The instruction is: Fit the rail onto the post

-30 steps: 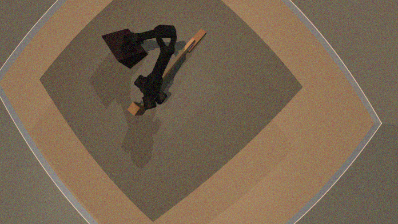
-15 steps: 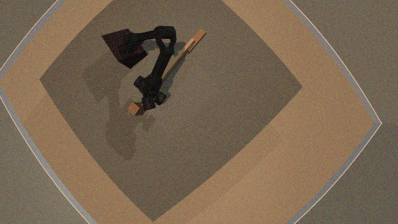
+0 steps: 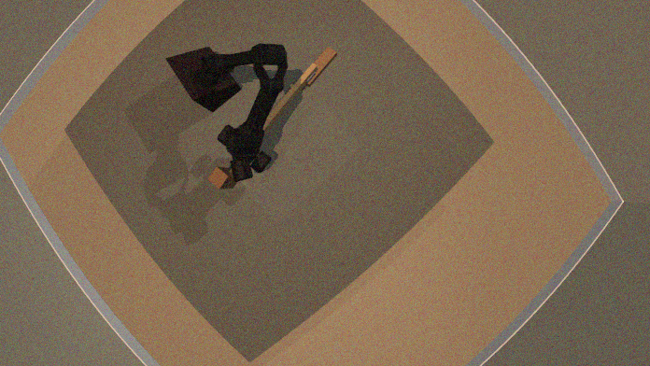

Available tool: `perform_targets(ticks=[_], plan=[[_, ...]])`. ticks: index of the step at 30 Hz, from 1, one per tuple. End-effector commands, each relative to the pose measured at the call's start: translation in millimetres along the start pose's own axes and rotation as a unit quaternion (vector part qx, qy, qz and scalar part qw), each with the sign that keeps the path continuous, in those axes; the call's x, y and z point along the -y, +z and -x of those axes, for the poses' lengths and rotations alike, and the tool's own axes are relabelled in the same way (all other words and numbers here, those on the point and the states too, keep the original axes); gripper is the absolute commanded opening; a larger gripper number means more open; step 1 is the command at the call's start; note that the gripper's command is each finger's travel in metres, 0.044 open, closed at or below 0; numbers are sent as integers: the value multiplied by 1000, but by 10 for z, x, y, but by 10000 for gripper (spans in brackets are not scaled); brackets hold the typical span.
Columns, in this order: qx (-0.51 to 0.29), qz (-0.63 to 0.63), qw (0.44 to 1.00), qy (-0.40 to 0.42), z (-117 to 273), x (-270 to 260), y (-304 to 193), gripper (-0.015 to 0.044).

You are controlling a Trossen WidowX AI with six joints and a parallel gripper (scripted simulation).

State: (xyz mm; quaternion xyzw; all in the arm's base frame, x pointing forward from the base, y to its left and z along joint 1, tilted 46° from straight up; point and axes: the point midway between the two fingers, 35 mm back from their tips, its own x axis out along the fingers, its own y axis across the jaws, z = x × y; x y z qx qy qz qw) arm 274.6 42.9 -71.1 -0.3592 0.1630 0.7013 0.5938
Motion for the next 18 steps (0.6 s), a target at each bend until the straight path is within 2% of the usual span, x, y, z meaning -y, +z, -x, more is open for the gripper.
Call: perform_targets(ticks=[1,18], plan=[[-2,1,1000,-3,11,14,-40,0],[-3,1,1000,-3,18,14,-91,0]])
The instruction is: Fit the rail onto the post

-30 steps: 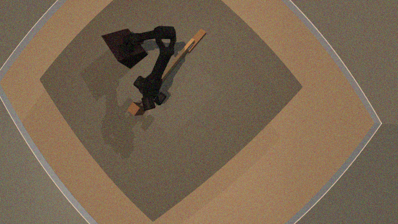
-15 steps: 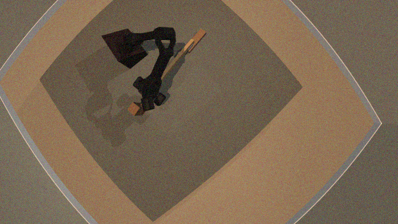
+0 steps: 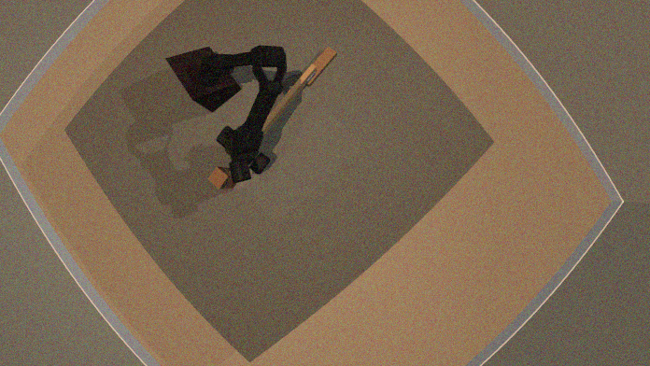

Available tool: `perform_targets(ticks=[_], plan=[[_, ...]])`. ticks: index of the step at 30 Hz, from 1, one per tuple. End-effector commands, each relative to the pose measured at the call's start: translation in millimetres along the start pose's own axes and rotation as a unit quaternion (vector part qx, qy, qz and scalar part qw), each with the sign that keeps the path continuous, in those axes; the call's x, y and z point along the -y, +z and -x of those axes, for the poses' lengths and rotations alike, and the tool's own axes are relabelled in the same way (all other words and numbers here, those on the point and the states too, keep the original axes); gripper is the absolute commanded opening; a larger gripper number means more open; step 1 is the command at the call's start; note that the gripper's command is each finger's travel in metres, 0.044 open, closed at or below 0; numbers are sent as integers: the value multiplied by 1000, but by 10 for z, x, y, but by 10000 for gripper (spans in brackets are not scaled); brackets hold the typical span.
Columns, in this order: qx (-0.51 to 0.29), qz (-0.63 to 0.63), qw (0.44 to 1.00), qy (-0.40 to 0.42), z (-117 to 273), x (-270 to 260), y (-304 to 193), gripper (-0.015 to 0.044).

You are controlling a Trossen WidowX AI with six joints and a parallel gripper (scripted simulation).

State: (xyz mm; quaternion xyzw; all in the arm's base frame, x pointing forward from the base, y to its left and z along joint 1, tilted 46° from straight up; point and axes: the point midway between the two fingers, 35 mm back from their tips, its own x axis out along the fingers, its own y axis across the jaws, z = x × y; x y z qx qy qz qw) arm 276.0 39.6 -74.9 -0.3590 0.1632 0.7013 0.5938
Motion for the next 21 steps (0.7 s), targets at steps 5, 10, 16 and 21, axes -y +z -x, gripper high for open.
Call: perform_targets(ticks=[5,10,16,21], plan=[[-3,1,1000,-3,22,16,-54,0],[-3,1,1000,-3,21,16,-68,0],[-3,1,1000,-3,16,17,-84,0],[-3,1,1000,-3,16,17,-94,0]])
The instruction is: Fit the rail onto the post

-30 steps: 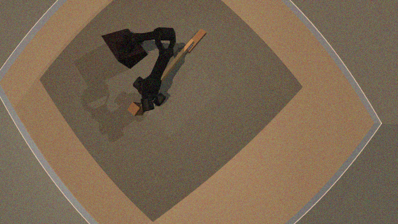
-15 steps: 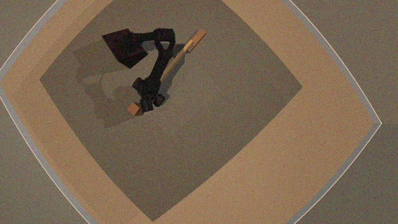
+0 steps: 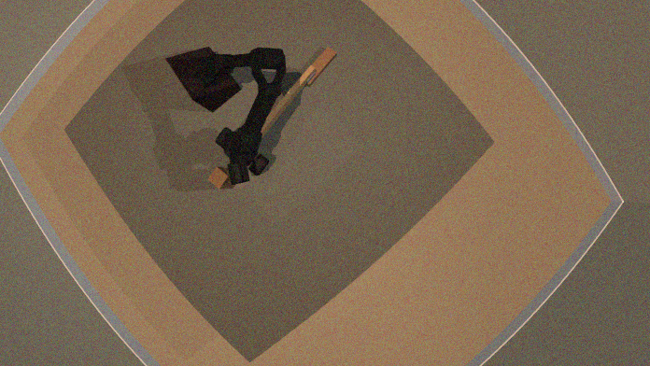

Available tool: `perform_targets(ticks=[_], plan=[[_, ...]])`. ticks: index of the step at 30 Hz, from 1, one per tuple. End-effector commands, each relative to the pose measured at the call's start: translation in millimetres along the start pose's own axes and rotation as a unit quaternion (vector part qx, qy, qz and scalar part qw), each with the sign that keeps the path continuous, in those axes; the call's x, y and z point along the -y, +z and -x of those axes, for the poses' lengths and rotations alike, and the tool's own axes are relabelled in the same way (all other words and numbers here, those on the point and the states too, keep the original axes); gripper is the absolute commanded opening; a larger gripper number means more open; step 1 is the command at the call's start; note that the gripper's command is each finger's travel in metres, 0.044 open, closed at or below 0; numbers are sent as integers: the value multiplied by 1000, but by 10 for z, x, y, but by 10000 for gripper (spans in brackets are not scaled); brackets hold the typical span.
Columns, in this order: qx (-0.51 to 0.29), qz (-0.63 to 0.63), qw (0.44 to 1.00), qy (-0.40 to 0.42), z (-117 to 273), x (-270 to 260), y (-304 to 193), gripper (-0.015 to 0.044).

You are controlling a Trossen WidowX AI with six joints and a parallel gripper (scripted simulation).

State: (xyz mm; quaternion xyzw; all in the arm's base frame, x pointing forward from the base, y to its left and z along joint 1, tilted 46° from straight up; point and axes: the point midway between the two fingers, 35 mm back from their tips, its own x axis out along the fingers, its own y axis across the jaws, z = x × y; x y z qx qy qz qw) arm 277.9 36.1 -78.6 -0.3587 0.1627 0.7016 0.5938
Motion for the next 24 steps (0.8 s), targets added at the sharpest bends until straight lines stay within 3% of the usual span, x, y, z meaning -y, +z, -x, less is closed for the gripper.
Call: perform_targets(ticks=[1,24], plan=[[-3,1,1000,-3,16,16,-42,0],[-4,1,1000,-3,22,16,-111,0]])
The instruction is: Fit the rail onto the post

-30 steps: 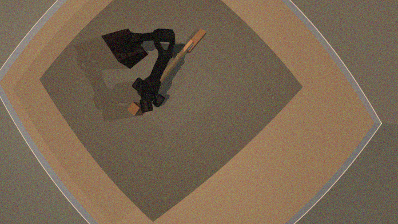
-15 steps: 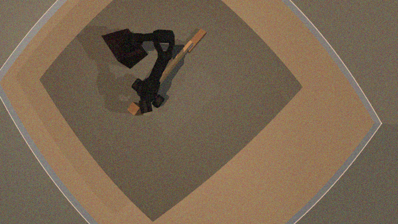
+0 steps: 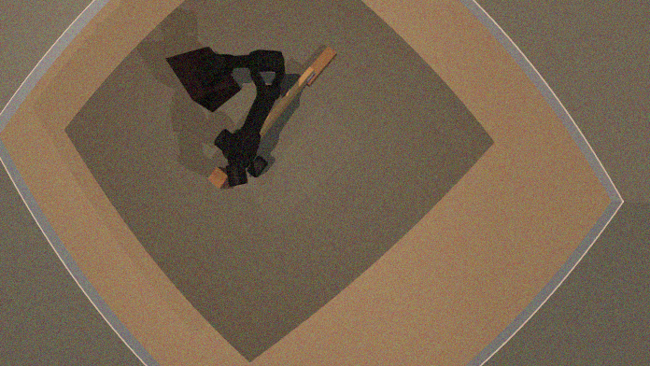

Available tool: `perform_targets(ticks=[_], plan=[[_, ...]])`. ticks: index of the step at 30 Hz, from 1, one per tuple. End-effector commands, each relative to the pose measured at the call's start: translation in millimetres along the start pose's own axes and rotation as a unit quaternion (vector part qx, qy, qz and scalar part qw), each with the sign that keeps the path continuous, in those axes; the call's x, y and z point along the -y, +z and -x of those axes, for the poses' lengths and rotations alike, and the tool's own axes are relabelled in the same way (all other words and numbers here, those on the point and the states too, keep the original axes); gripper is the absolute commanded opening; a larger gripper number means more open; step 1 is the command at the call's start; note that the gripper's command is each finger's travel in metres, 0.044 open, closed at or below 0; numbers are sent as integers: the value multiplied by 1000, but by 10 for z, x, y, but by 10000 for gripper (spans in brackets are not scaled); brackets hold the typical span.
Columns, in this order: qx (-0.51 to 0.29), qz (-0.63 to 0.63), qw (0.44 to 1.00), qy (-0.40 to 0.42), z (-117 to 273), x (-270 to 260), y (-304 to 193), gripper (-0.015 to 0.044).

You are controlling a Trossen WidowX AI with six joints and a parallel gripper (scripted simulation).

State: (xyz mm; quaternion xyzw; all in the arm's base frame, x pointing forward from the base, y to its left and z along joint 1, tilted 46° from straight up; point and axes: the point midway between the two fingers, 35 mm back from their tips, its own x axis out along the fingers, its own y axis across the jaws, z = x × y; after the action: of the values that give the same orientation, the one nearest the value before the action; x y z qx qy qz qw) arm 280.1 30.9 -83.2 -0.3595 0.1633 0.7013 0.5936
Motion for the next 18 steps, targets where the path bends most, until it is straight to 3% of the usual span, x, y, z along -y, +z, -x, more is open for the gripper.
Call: perform_targets(ticks=[1,13,18], plan=[[-3,1,1000,-3,16,16,-42,0],[-3,1,1000,-3,14,16,-65,0],[2,0,1000,1,-5,-1,-14,131]])
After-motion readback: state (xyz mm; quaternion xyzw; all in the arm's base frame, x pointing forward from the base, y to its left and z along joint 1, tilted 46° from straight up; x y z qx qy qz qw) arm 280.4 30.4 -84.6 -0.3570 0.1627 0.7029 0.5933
